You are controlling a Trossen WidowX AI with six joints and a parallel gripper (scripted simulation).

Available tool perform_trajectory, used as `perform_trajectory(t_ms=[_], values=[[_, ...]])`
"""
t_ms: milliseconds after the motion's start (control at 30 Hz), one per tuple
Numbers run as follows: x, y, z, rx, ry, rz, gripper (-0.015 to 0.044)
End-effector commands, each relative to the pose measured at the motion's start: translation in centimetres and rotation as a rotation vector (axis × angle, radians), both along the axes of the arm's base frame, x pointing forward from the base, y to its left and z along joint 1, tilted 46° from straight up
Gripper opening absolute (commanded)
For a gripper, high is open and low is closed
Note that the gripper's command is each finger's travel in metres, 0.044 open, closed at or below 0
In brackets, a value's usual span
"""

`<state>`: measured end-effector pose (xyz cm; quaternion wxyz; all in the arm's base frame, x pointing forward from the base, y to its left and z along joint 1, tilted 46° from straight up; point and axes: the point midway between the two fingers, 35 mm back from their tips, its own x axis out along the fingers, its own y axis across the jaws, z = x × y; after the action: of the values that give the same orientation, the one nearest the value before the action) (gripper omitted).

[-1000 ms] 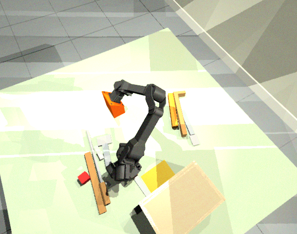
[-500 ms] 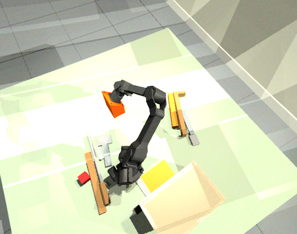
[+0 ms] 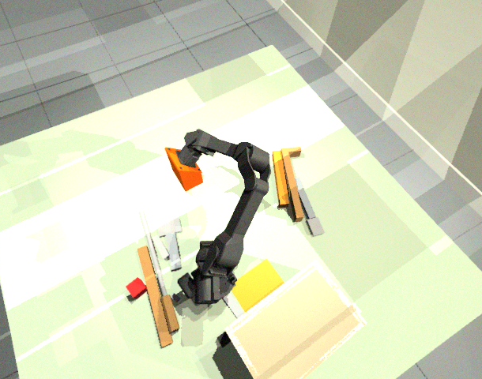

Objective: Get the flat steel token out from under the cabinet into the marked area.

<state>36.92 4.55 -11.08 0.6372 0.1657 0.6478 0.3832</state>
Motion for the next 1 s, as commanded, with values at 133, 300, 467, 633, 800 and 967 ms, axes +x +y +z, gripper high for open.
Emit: perform_trajectory(t_ms=[133, 300, 467, 633, 800, 967], values=[[0.9, 0.2, 0.1, -0.001, 0.000, -0.001, 0.0000], [1.4, 0.4, 0.2, -0.001, 0.000, -0.001, 0.0000], [1.8, 0.5, 0.2, -0.001, -0.001, -0.001, 0.0000], [2.2, 0.7, 0.3, -0.001, -0.001, -0.001, 0.0000], [2.7, 0.8, 0.4, -0.001, -0.001, -0.001, 0.0000], [3.1, 0.9, 0.4, -0.001, -0.001, -0.001, 0.0000]])
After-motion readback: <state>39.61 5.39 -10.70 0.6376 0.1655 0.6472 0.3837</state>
